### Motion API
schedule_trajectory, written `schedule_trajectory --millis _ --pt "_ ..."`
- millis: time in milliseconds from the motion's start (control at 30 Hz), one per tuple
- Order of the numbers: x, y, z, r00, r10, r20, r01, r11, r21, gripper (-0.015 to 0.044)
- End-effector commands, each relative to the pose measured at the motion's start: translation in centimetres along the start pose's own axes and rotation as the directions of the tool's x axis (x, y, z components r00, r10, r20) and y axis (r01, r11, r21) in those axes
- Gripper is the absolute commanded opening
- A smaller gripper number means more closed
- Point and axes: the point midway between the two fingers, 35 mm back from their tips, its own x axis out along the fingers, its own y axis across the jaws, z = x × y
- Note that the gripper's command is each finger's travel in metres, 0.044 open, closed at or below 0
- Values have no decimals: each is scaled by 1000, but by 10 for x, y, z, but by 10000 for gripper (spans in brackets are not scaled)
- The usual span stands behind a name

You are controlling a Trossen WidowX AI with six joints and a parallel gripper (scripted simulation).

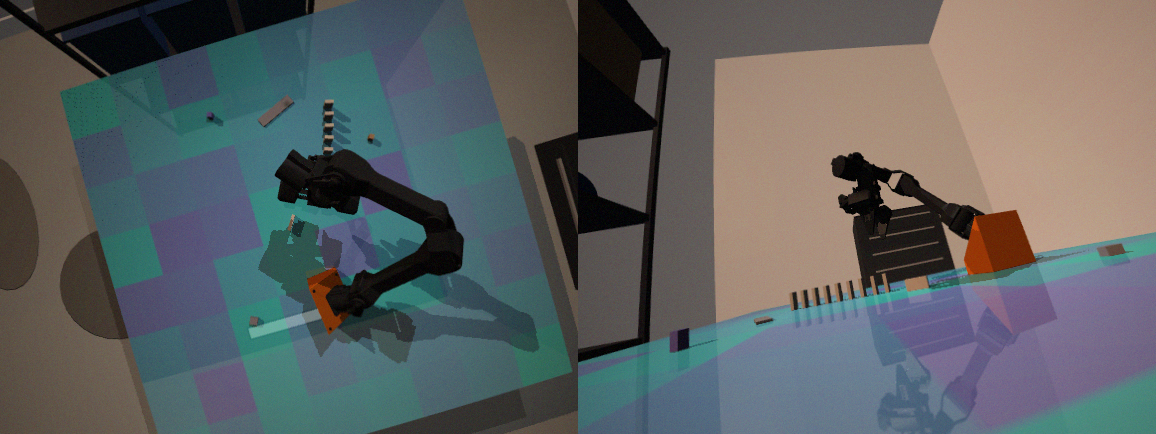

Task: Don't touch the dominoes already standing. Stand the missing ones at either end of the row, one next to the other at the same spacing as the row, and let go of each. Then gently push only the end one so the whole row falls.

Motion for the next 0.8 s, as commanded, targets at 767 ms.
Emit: schedule_trajectory --millis 767 --pt "122 44 -62 999 -31 -16 33 993 110 440"
